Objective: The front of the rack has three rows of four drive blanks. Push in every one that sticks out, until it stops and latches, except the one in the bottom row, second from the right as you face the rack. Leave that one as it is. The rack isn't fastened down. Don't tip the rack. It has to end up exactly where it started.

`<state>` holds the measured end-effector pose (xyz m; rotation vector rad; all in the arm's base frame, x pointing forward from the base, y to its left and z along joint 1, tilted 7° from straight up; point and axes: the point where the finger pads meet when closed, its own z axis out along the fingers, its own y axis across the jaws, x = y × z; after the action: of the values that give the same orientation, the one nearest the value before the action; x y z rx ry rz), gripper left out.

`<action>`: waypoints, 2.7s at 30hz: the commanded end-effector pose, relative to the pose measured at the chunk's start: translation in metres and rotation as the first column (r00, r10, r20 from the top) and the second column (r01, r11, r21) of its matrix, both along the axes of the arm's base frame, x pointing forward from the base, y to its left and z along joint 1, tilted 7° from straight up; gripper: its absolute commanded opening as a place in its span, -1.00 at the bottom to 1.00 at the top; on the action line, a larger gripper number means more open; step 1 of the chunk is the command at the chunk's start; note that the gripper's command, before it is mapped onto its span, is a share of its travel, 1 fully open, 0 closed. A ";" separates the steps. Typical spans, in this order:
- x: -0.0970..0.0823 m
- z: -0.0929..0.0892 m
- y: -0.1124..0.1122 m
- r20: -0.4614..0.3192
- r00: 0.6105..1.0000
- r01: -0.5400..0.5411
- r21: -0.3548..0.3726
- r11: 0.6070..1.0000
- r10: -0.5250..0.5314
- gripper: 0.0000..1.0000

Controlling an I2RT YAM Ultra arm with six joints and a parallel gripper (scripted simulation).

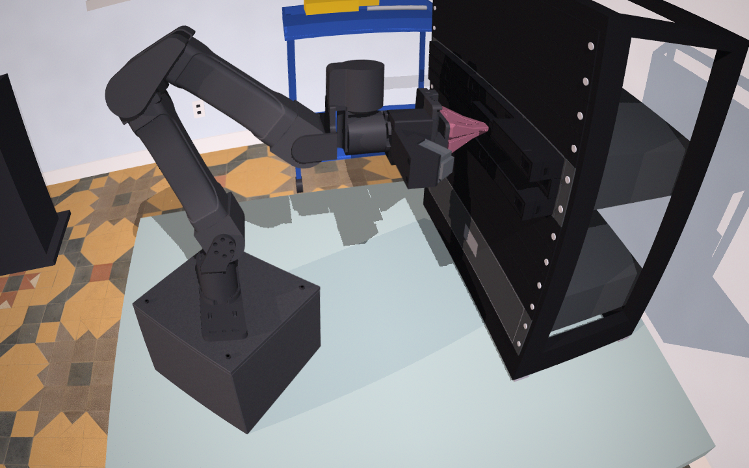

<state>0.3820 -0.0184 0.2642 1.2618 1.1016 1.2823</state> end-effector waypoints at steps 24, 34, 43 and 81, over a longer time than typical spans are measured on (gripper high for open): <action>0.011 0.027 0.008 0.058 0.998 -0.023 -0.018 1.000 0.024 -1.00; 0.011 0.027 0.008 0.058 0.998 -0.023 -0.018 1.000 0.024 -1.00; 0.014 0.030 0.008 0.058 0.998 -0.020 -0.018 1.000 0.021 -1.00; 0.017 0.032 0.009 0.058 0.998 -0.023 -0.018 1.000 0.024 -1.00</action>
<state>0.3895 -0.0185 0.2651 1.2824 1.1125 1.2669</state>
